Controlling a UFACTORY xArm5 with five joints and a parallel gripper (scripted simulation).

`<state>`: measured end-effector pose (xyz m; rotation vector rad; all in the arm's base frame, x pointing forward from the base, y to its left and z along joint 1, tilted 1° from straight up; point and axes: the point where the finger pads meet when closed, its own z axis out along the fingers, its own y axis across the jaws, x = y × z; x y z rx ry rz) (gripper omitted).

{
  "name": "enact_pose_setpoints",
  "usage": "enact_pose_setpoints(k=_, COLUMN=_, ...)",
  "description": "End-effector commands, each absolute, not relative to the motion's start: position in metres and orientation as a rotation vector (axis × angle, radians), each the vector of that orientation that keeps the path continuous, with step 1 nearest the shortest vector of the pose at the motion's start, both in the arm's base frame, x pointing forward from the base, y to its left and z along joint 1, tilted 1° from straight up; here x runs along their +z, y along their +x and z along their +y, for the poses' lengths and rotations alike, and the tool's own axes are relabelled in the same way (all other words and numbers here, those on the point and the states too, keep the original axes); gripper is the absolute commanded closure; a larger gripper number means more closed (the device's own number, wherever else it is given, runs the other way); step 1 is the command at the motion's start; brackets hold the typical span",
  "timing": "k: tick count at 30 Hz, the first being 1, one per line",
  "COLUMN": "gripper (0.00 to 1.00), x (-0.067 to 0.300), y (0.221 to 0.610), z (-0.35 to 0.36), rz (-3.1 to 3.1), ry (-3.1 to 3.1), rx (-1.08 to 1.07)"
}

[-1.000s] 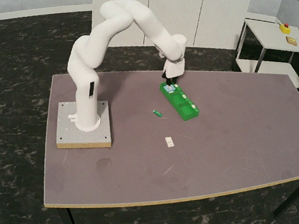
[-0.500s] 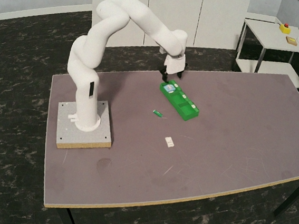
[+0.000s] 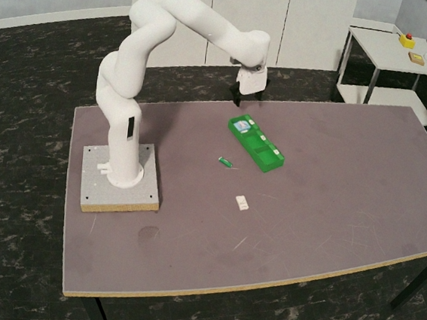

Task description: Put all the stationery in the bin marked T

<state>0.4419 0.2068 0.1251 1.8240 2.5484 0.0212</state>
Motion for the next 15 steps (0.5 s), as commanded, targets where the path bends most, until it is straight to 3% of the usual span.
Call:
enact_pose_setpoints(k=1, gripper=0.00, x=0.141, y=0.443, z=0.207, rz=2.547, ry=1.823, rx=0.026)
enact_pose_setpoints(k=15, gripper=0.00, x=0.188, y=0.442, z=0.207, rz=2.547, ry=1.823, rx=0.026)
